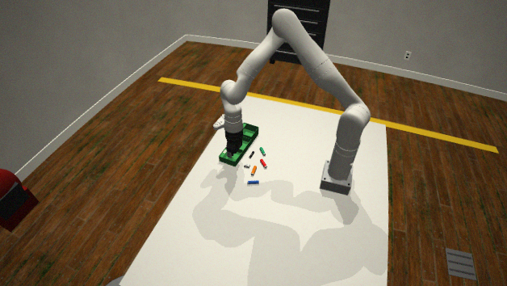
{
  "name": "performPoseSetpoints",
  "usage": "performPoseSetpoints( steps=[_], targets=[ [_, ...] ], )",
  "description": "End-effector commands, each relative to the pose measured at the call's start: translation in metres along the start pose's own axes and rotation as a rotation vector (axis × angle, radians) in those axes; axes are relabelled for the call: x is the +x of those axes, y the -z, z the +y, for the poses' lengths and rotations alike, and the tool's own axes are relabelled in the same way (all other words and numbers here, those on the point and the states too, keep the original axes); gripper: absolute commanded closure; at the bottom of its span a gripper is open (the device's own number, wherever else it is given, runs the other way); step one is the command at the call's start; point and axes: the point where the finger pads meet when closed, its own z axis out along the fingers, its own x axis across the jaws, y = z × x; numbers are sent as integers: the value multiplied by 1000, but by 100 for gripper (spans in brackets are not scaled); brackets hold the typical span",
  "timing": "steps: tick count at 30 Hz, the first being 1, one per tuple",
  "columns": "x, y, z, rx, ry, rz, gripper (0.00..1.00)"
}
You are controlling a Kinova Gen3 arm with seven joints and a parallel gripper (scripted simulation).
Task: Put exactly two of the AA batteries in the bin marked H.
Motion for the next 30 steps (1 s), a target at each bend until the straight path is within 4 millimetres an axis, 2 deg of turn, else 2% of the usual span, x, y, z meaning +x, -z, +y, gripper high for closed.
performPoseSetpoints(
  steps=[1, 24, 30],
  targets=[
    [0, 3, -1, 2, 0, 0, 69],
    [0, 29, -1, 2, 0, 0, 69],
    [0, 53, -1, 2, 0, 0, 69]
  ],
)
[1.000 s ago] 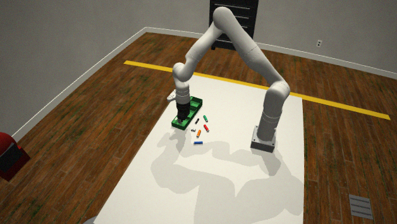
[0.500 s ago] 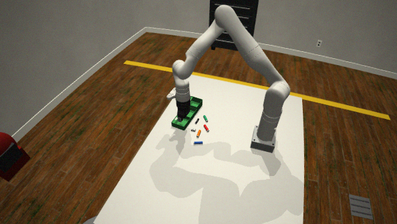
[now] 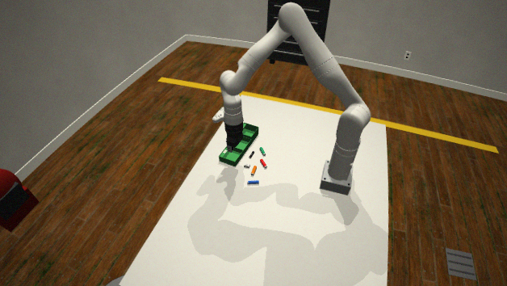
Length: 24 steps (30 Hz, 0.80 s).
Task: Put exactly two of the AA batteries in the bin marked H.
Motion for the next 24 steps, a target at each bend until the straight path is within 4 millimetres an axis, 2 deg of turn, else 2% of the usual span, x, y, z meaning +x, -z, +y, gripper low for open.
performPoseSetpoints(
  steps=[1, 9, 22, 24],
  targets=[
    [3, 16, -6, 17, -6, 2, 69],
    [3, 19, -5, 17, -6, 2, 69],
    [3, 128, -4, 17, -6, 2, 69],
    [3, 128, -4, 17, -6, 2, 69]
  ],
)
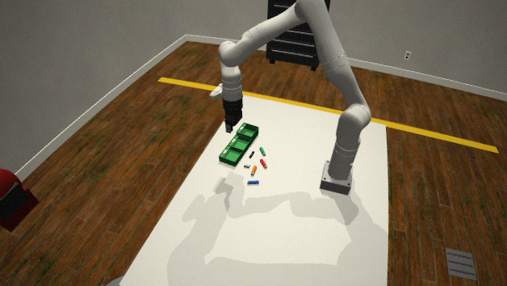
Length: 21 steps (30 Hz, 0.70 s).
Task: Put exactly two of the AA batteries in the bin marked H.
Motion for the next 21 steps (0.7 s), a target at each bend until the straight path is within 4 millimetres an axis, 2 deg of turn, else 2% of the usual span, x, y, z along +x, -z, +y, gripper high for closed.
performPoseSetpoints(
  steps=[1, 3, 12, 13, 15, 17, 21],
  targets=[
    [6, 21, -7, 24, -13, 5, 69],
    [6, 31, -7, 24, -13, 5, 69],
    [6, 31, -7, 24, -13, 5, 69],
    [10, 25, -2, 24, -63, 4, 40],
    [18, 15, 7, 24, -163, 3, 40],
    [18, 15, 7, 24, -163, 3, 40],
    [36, -7, 26, 25, -363, 1, 40]
  ],
)
